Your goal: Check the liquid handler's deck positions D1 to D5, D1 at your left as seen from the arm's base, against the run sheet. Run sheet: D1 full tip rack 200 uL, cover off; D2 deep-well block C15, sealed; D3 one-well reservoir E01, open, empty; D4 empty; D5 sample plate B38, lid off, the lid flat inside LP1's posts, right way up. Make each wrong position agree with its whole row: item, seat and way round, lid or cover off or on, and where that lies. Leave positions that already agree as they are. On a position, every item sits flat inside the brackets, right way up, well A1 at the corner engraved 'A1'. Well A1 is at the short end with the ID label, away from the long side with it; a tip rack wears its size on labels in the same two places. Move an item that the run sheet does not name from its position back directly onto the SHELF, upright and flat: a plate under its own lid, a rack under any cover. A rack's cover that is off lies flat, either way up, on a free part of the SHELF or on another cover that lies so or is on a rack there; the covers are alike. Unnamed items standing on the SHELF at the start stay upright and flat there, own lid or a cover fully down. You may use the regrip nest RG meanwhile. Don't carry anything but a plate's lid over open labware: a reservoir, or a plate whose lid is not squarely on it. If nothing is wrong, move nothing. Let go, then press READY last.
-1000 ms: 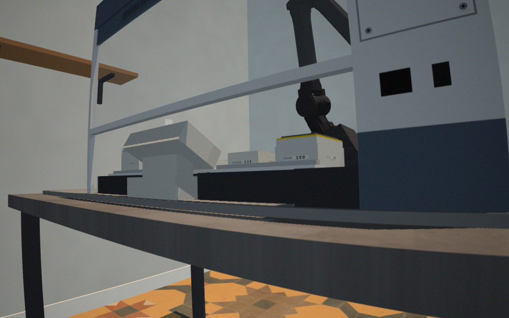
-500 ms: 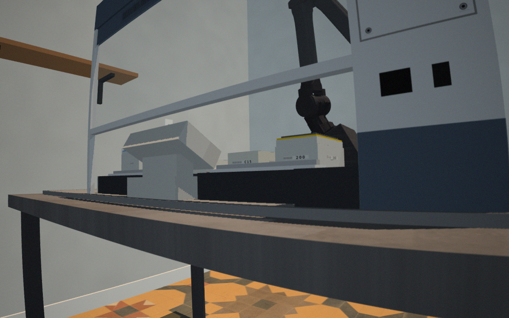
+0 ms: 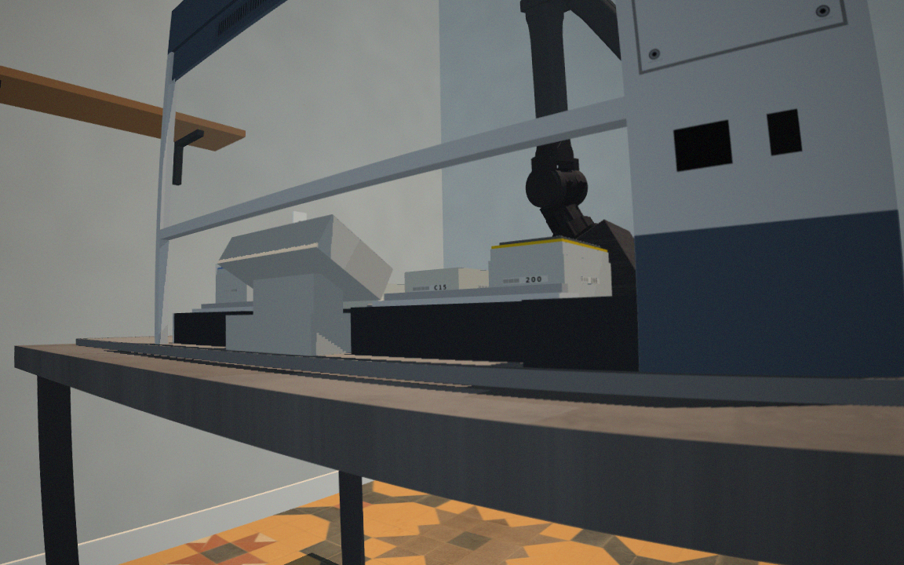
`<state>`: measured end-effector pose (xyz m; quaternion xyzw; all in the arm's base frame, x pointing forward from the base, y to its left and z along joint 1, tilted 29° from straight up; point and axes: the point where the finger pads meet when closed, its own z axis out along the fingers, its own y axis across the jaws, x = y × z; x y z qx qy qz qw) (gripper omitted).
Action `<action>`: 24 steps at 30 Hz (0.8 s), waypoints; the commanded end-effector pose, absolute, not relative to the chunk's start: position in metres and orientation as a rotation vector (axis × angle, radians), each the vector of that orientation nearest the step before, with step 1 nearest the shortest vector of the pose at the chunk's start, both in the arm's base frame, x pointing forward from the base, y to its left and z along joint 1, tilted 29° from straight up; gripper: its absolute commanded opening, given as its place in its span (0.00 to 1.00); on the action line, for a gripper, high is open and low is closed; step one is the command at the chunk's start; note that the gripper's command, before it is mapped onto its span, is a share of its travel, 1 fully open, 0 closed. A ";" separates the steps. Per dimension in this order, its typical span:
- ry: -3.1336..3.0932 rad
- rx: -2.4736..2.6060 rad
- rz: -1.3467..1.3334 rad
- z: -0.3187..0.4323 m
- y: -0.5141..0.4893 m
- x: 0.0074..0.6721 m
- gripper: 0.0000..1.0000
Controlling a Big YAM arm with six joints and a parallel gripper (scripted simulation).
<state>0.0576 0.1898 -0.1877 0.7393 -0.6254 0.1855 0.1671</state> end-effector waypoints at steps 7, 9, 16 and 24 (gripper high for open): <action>-1.804 2.121 0.514 -0.197 0.222 0.055 0.00; -1.804 2.121 0.514 -0.197 0.222 0.055 0.00; -1.817 2.115 0.508 -0.196 0.222 0.058 0.00; -1.809 2.124 0.509 -0.198 0.227 0.055 0.00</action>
